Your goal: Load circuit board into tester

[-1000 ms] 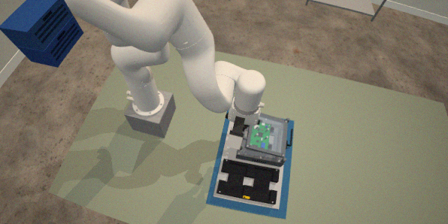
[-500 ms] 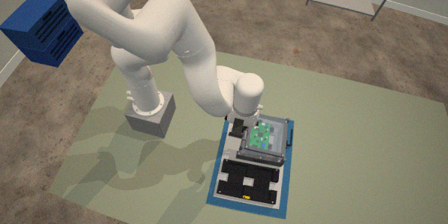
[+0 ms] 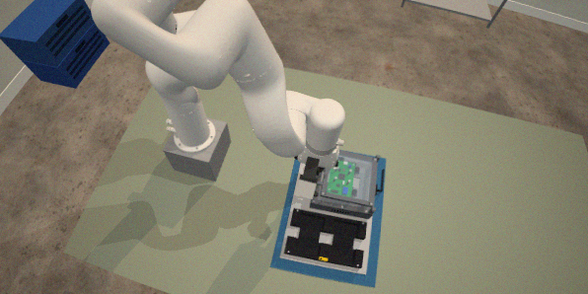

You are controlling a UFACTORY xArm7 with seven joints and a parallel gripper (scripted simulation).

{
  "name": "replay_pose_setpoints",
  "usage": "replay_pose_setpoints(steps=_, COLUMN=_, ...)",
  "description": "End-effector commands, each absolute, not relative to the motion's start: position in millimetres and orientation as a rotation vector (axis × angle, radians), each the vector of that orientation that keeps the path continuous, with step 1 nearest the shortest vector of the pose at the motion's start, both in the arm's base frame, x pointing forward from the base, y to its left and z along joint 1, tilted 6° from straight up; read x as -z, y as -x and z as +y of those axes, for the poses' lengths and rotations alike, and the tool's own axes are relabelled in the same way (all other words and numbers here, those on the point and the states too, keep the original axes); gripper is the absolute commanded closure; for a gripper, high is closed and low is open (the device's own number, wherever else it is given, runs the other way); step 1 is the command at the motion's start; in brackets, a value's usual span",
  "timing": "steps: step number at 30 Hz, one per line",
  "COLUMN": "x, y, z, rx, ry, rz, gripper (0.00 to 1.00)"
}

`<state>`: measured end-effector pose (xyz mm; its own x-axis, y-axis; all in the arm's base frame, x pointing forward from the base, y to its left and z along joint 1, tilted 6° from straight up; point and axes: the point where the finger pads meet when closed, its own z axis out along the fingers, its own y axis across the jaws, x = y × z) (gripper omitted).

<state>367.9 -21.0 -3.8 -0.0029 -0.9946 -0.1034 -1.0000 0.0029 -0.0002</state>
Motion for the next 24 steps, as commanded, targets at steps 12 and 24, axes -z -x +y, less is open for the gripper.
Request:
replay_pose_setpoints(steps=12, x=10.3, y=-369.1, z=-20.7, rx=-0.107, ry=2.164, rz=2.171, gripper=1.00)
replay_pose_setpoints(steps=24, x=13.8, y=-368.9, z=-20.3, rx=-0.107, ry=2.164, rz=2.171, gripper=1.00)
